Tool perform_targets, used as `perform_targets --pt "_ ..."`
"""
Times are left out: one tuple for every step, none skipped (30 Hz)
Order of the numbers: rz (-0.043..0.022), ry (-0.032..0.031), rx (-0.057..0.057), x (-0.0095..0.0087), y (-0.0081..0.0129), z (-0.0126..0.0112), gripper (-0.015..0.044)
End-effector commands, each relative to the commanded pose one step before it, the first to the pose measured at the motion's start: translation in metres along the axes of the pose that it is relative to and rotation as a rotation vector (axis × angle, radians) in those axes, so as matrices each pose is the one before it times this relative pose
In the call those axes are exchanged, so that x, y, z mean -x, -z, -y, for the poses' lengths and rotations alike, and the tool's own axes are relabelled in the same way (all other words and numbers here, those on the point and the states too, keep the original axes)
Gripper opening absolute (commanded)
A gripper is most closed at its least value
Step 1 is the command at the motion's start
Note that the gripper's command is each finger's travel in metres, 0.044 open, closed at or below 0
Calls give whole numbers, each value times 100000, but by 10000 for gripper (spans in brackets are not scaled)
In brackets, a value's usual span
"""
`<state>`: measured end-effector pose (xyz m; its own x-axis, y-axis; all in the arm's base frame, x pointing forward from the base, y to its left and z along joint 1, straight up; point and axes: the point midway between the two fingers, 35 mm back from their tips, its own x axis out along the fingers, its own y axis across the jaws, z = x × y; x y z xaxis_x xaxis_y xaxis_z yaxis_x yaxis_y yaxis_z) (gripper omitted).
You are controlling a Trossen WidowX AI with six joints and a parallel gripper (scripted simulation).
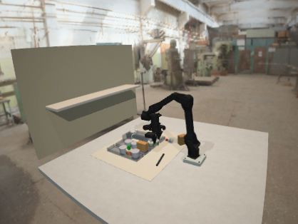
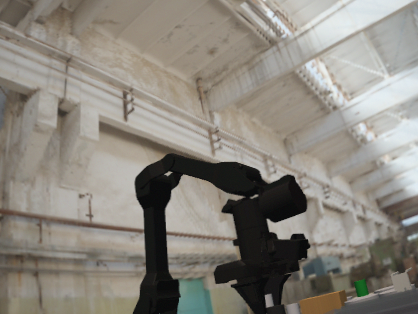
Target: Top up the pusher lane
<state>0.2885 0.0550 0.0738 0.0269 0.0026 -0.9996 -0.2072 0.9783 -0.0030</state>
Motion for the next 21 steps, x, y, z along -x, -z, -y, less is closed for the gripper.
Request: perform_targets --pt "199 42 535 -28 -211 20 0" --pt "5 0 0 1 -50 0 0" --pt "5 0 0 1 -50 0 0" --pt "5 0 0 1 -50 0 0" --pt "5 0 0 0 -50 0 0" --pt "5 0 0 0 -50 0 0" --pt "5 0 0 0 -50 0 0" --pt "5 0 0 0 -50 0 0" --pt "5 0 0 0 -50 0 0" --pt "5 0 0 0 -50 0 0" --pt "5 0 0 0 -50 0 0" --pt "5 0 0 0 -50 0 0" --pt "5 0 0 0 -50 0 0" --pt "5 0 0 1 -50 0 0" --pt "5 0 0 1 -50 0 0" --pt "5 0 0 1 -50 0 0" --pt "5 0 0 1 -50 0 0" --pt "5 0 0 0 -50 0 0" --pt "5 0 0 0 -50 0 0" --pt "5 0 0 0 -50 0 0" --pt "5 0 0 0 -50 0 0"
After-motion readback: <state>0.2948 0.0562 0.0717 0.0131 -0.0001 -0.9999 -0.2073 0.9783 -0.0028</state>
